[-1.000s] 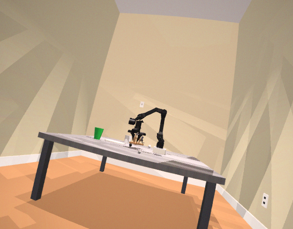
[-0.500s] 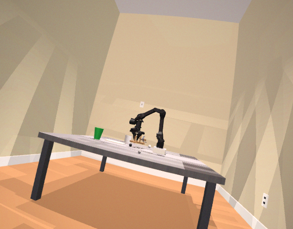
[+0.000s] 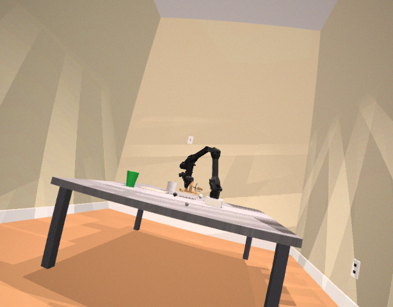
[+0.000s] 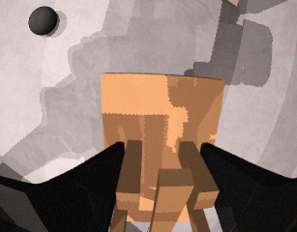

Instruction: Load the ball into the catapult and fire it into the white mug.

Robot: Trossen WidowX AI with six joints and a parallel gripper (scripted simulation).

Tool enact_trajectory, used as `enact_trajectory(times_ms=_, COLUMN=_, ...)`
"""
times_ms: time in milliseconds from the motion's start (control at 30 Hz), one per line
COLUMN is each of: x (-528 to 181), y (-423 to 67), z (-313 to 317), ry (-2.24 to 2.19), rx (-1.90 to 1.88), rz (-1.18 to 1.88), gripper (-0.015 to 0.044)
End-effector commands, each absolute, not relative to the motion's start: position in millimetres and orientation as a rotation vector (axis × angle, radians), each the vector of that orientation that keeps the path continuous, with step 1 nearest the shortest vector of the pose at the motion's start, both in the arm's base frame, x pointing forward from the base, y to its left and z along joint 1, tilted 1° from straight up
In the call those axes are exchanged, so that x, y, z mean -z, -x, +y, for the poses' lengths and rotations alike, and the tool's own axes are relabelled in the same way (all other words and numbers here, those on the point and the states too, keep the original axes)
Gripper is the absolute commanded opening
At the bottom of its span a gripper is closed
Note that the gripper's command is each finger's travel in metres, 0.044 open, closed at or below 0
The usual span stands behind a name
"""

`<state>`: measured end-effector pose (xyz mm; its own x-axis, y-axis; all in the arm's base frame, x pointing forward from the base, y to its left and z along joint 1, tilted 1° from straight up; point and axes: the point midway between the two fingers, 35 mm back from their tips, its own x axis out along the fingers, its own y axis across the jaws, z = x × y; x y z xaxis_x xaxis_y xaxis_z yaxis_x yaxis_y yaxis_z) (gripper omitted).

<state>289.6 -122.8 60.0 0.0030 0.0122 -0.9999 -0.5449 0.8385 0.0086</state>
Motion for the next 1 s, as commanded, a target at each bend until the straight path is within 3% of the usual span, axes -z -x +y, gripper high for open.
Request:
enact_trajectory(times_ms=0, x=-63, y=-288, z=-164, ry=0.346, rx=-0.34, rz=1.534, gripper=0.0)
enact_trajectory(times_ms=967, x=-29, y=-291, z=-170, ry=0.342, rx=-0.335, rz=1.535, gripper=0.0)
